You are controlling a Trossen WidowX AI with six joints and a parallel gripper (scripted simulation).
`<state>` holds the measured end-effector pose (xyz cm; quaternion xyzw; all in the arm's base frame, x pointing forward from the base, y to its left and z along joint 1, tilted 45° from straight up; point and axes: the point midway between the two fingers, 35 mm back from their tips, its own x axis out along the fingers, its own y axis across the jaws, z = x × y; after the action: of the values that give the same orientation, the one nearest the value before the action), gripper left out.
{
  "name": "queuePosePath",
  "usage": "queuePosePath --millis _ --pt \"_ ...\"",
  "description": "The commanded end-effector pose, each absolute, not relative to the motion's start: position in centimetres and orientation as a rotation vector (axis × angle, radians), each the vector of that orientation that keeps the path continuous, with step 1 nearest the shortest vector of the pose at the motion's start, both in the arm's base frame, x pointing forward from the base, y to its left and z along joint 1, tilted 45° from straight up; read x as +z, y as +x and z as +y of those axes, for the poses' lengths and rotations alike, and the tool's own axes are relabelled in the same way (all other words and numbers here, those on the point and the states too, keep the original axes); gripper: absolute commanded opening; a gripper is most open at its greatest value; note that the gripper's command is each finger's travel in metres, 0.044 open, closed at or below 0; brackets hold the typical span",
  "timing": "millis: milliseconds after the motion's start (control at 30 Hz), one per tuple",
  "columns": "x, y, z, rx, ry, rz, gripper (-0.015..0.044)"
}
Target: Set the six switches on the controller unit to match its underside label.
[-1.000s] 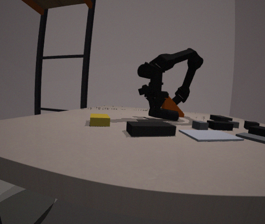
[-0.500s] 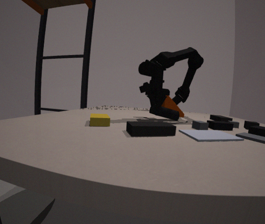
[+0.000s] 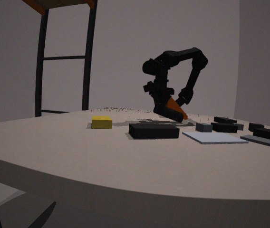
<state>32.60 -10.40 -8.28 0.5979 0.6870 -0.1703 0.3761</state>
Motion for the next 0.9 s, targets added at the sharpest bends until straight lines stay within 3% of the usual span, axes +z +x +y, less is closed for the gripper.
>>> queuePosePath --millis 0,867 --pt "-7.6 32.6 -10.6 -0.432 1.525 1.753 0.0335" --pt "-5.6 32.2 -10.9 -0.432 1.526 1.754 0.0335"
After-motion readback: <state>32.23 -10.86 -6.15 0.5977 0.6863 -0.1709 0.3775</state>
